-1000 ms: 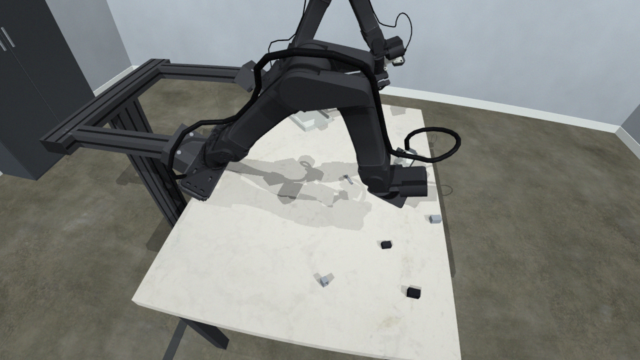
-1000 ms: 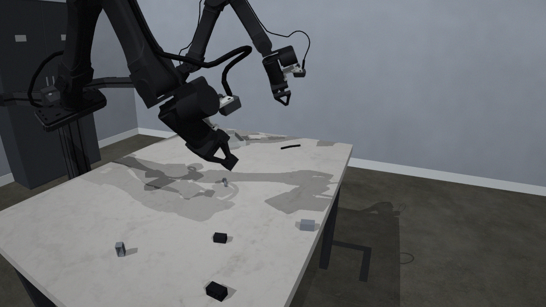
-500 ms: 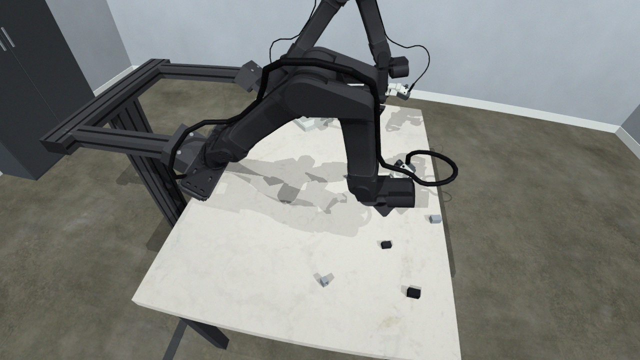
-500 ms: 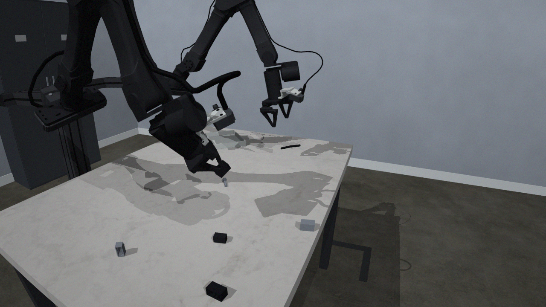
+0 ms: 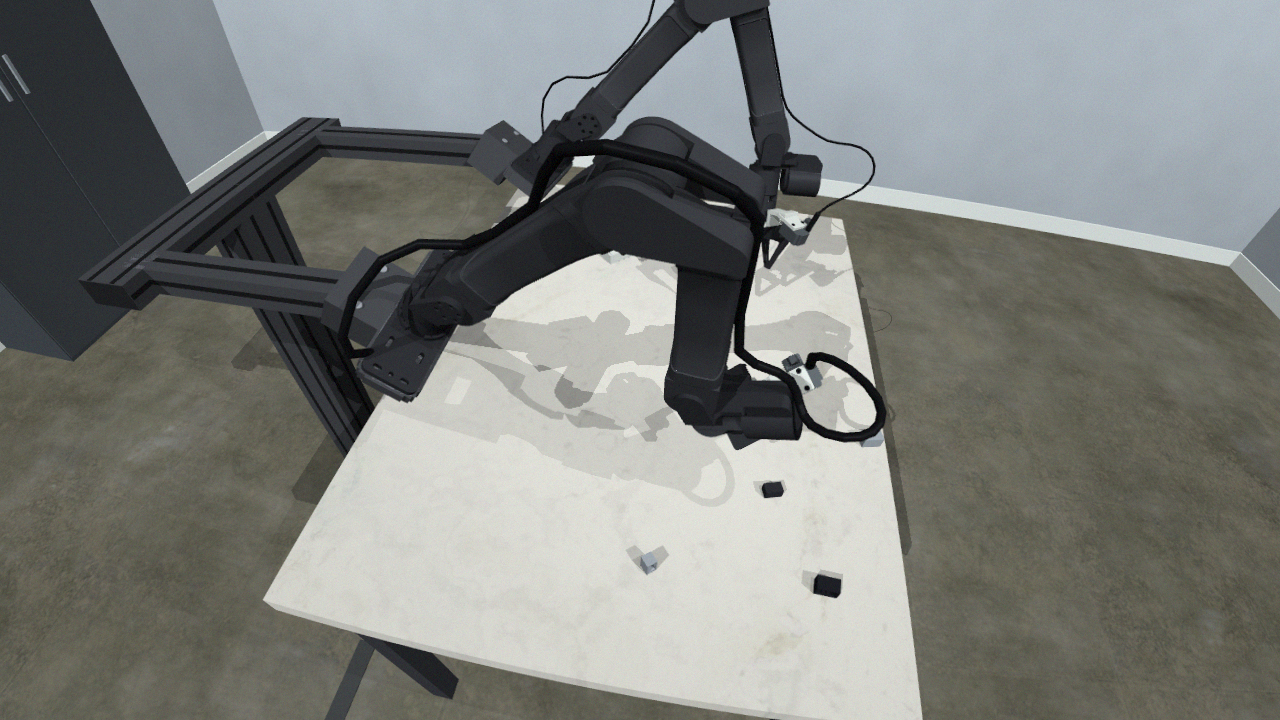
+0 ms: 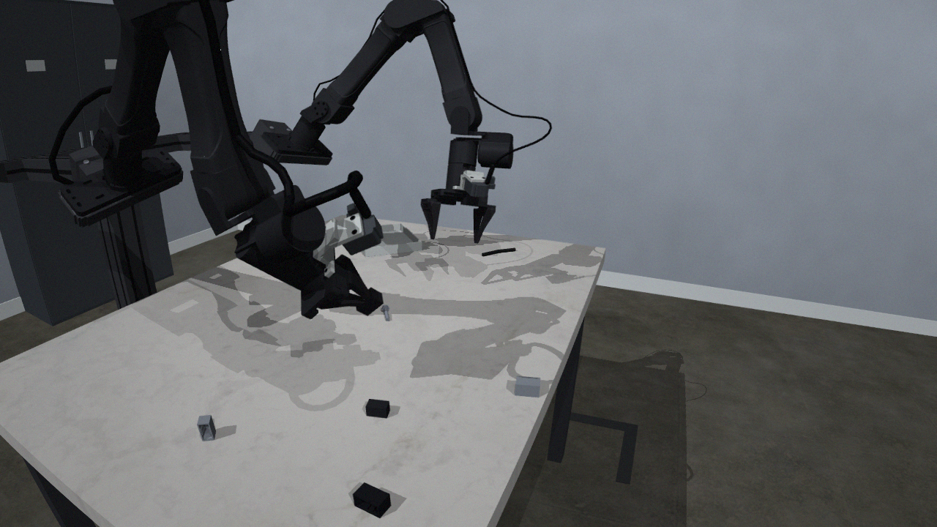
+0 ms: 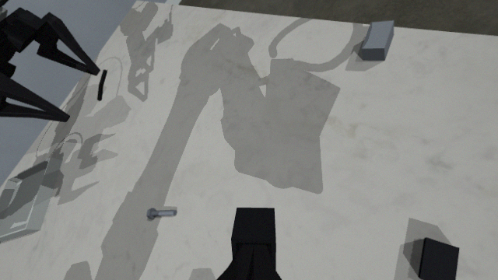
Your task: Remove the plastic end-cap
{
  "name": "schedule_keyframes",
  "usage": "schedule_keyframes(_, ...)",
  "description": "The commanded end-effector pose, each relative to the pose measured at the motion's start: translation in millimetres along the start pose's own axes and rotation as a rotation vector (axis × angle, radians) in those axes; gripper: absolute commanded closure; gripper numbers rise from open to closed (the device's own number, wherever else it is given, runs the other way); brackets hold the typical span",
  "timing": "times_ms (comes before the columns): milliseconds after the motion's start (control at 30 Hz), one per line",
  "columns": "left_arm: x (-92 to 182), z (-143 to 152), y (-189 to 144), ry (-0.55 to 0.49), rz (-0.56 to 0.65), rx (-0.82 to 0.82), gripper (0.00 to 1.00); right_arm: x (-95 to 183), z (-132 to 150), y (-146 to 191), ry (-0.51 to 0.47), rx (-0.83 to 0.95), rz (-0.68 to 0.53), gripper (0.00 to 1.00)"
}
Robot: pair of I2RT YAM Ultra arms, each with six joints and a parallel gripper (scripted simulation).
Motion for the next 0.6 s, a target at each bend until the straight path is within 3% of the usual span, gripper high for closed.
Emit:
schedule_keyframes(0,-11.9,-36.9,-32.0,-0.128,0.177,-0.232,0.00,-4.0,0.1,6.2,-0.096,-0.101,-0.044,1.00)
schedule_keyframes(133,-21.9,-56.0,-63.8,-0.224,0.287,-0.384,0.00,-3.8,8.1,10.7,-0.118,-0.193,-0.071,1.00)
schedule_keyframes(200,-21.9,-56.0,-63.8,-0.224,0.287,-0.384,0.00,-3.8,8.1,10.7,-0.118,-0.193,-0.071,1.00)
schedule_keyframes(567,-31.2,-103.1,-157.5,-0.580,0.549,-0.770,0.00,0.2,32.4,35.0,-0.175,-0.511,-0.202,1.00)
Point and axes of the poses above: on each arm, the point where the finger pads meet when closed, its own x axis back along the fingers, its own y axis across the jaws, z = x × y, the point moved 1 cm from there along x, back along the fingers, and after that the axes turned 2 degrees about -x, right-handed, at the moved point
